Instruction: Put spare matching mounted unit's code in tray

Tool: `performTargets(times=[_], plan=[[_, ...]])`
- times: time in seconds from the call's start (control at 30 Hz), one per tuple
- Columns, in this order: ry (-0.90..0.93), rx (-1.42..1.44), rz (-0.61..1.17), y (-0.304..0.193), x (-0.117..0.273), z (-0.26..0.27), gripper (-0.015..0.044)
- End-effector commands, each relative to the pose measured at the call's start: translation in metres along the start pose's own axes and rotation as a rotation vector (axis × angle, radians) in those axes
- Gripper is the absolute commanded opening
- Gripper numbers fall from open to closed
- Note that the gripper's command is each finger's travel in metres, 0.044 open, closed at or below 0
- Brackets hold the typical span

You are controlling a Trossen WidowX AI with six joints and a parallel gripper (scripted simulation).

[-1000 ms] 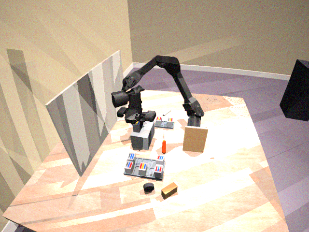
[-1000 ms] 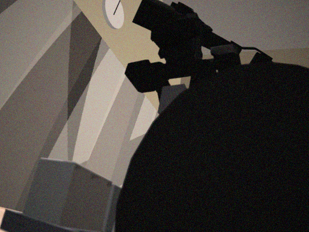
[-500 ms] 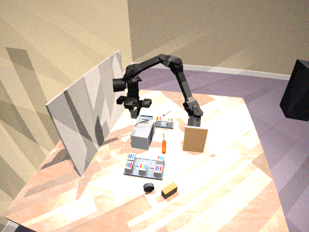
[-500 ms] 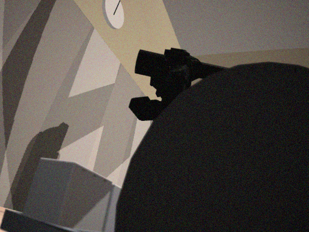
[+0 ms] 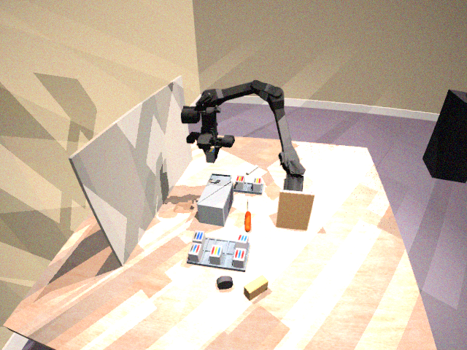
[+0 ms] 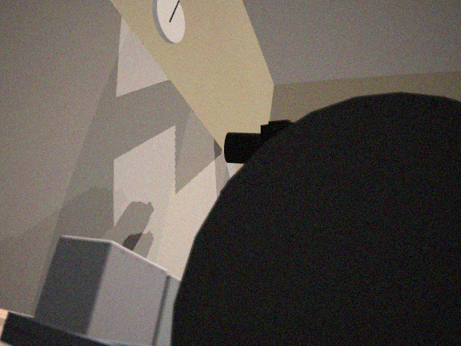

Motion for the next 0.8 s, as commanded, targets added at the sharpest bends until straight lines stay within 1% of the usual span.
performTargets(times=[0.0, 0.1, 0.77], plan=[[0.003, 0.015, 0.030, -0.029, 0.001, 0.007, 0.0000], [0.008, 0.023, 0.041, -0.040, 0.001, 0.010, 0.0000], [0.008, 0.022, 0.037, -0.040, -0.015, 0.007, 0.0000]])
Point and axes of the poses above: the point midway between the two fingers, 35 mm back from their tips, its own x axis back along the fingers, its own z axis across the jaws, y = z × x, the point moved 8 cm from there along x, back along the fingers, and after that the axes turned 9 degrees about x, right-handed, at the moved point
